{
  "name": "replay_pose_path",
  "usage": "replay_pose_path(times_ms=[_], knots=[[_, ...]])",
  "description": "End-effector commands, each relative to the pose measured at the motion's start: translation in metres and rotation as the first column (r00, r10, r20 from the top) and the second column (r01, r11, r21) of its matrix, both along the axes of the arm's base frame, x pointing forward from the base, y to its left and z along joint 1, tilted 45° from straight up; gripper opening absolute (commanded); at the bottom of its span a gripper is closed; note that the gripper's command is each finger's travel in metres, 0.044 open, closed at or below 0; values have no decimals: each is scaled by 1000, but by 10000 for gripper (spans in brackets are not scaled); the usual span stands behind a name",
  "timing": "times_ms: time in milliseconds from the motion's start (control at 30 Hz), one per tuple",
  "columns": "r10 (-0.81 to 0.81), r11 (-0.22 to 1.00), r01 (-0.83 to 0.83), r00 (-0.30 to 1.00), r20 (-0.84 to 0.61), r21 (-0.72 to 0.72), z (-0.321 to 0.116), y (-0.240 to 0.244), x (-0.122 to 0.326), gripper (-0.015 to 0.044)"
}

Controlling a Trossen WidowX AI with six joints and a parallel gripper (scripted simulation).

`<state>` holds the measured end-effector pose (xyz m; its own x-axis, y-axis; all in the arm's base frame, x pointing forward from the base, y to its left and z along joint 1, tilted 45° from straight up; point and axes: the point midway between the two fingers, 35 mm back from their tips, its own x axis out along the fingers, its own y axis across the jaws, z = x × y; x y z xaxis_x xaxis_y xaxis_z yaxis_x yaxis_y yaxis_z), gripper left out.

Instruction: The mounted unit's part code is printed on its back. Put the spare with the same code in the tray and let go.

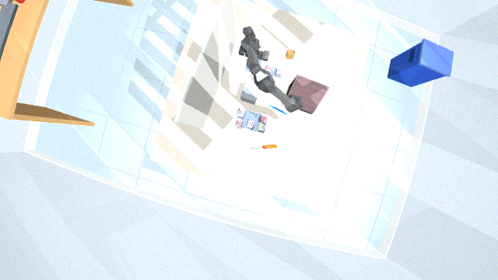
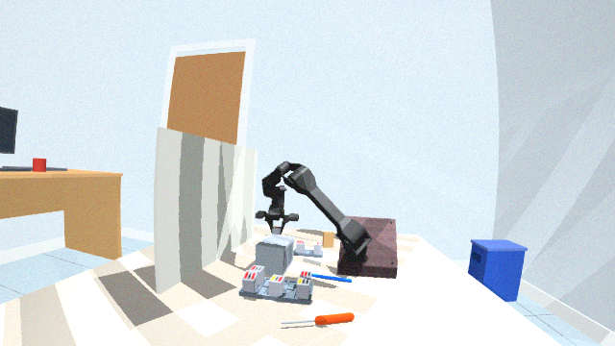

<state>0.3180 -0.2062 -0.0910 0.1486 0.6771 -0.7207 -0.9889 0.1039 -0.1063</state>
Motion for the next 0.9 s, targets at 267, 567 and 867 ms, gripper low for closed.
replay_pose_path(times_ms=[267,567,867], knots=[[-3,1000,3,1000,-1,5,-7,8,2,0],[-3,1000,3,1000,-1,6,-12,13,2,0],[-3,1000,3,1000,0,6,-16,18,3,0]])
